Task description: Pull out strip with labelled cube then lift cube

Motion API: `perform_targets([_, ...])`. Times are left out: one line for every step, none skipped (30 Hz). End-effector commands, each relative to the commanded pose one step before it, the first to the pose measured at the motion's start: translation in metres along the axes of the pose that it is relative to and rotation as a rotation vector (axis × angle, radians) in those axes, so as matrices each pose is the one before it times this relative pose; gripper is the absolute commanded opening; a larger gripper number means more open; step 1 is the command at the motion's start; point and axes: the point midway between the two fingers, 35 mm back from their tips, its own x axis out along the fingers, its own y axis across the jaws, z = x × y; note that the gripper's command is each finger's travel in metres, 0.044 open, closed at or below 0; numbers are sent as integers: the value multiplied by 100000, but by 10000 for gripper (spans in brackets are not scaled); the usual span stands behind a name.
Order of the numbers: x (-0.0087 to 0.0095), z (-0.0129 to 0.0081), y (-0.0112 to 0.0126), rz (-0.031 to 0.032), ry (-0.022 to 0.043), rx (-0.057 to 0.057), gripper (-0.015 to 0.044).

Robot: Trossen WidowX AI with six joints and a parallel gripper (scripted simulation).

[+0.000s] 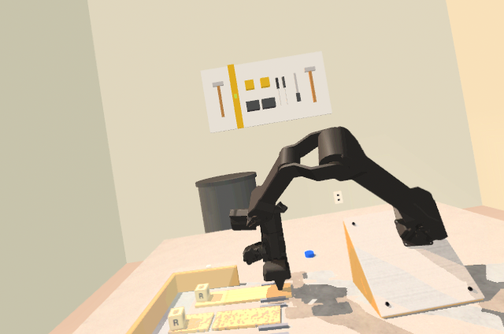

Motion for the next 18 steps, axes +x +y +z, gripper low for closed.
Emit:
perform_targets([319, -1081, -72, 212, 1446, 559, 0])
perform_targets([7, -161, -2, 0, 6, 7, 0])
perform_targets([7, -161, -1, 0, 6, 7, 0])
perform_targets([7, -158, -1, 0, 6, 7, 0])
perform_targets([7, -159, -1, 0, 6, 7, 0])
perform_targets([7, -157, -1, 0, 6, 7, 0])
perform_targets([7, -158, -1, 0, 6, 7, 0])
perform_targets([7, -155, -1, 0, 6, 7, 0])
perform_targets([7, -156, -1, 0, 6, 7, 0])
perform_targets([6, -153, -1, 0, 6, 7, 0])
perform_targets([7, -154, -1, 0, 6, 7, 0])
perform_targets([6, -150, -1, 0, 6, 7, 0])
perform_targets([7, -152, -1, 0, 6, 7, 0])
perform_targets([5, -148, -1, 0, 6, 7, 0])
perform_targets([5, -150, -1, 0, 6, 7, 0])
perform_targets([4, -146, -1, 0, 6, 6, 0])
perform_targets([4, -149, -1, 0, 6, 7, 0])
perform_targets([3, -144, -1, 0, 6, 6, 0])
